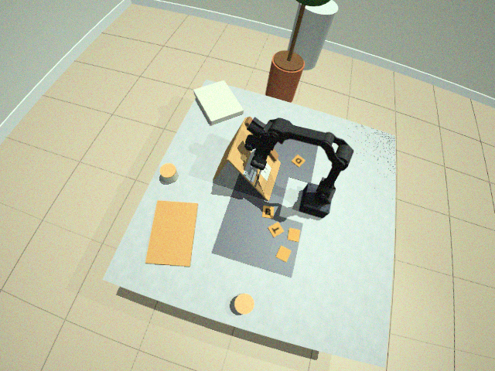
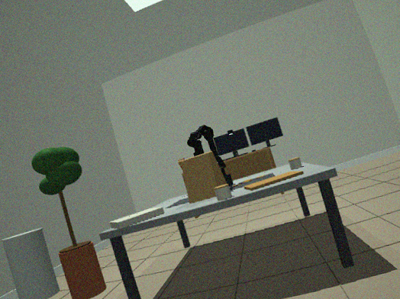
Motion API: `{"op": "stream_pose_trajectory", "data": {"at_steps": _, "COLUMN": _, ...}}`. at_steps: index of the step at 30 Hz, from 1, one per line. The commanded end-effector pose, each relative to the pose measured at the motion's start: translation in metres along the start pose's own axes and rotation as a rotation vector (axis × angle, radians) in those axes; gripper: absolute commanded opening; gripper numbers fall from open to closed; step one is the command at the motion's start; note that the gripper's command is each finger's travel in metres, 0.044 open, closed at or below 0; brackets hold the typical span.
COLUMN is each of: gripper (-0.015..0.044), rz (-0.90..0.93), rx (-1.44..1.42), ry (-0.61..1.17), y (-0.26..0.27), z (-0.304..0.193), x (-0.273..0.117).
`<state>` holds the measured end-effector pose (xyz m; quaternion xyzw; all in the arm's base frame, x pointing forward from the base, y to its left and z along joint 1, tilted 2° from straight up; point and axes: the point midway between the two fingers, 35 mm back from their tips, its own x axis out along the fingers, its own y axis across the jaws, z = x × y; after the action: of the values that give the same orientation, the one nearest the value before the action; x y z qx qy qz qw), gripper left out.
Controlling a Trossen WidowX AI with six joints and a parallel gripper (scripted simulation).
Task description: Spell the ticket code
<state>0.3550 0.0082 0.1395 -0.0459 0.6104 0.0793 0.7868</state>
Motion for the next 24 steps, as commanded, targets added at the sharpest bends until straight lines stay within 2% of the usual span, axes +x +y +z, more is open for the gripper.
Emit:
{"op": "stream_pose_trajectory", "data": {"at_steps": 1, "gripper": 0.0000, "rz": -0.004, "rx": 0.005, "ry": 0.008, "y": -0.0009, "z": 0.0009, "x": 0.0042}}
{"op": "stream_pose_trajectory", "data": {"at_steps": 24, "gripper": 0.0000, "rz": -0.004, "rx": 0.005, "ry": 0.007, "y": -0.0016, "z": 0.0051, "x": 0.0076}}
